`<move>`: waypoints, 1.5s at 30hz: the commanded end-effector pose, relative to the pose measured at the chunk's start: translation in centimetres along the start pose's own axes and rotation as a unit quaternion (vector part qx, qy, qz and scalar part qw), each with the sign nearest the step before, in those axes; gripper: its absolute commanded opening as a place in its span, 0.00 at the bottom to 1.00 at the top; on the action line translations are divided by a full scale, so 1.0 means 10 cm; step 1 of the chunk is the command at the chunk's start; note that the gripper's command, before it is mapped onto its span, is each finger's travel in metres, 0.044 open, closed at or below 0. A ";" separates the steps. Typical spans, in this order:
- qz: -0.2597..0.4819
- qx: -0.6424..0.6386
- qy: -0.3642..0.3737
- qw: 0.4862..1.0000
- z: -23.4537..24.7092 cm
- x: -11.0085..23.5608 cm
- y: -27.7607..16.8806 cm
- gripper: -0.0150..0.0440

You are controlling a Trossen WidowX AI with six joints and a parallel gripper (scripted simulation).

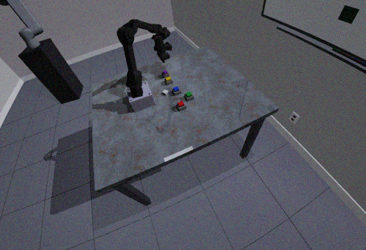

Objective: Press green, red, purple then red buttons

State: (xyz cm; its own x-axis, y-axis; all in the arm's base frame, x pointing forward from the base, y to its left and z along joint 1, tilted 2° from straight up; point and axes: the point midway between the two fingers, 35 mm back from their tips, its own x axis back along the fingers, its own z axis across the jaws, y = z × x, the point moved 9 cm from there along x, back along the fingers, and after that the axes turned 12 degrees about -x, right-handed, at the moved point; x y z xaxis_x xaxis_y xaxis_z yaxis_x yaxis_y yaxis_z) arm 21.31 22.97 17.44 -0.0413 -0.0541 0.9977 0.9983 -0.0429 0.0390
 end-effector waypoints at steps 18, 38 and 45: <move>-0.001 -0.006 -0.017 1.000 -2.73 0.05 0.81 0.29; -0.001 -0.006 -0.018 1.000 -3.59 -0.54 0.47 0.29; -0.001 -0.006 -0.018 1.000 -3.59 -0.61 0.48 0.29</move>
State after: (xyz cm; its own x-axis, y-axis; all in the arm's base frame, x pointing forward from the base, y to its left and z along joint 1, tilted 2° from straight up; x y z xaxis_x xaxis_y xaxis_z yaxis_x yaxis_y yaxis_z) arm 24.90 -12.78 10.14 -0.0452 -0.0109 0.9989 0.9971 -0.0609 0.0445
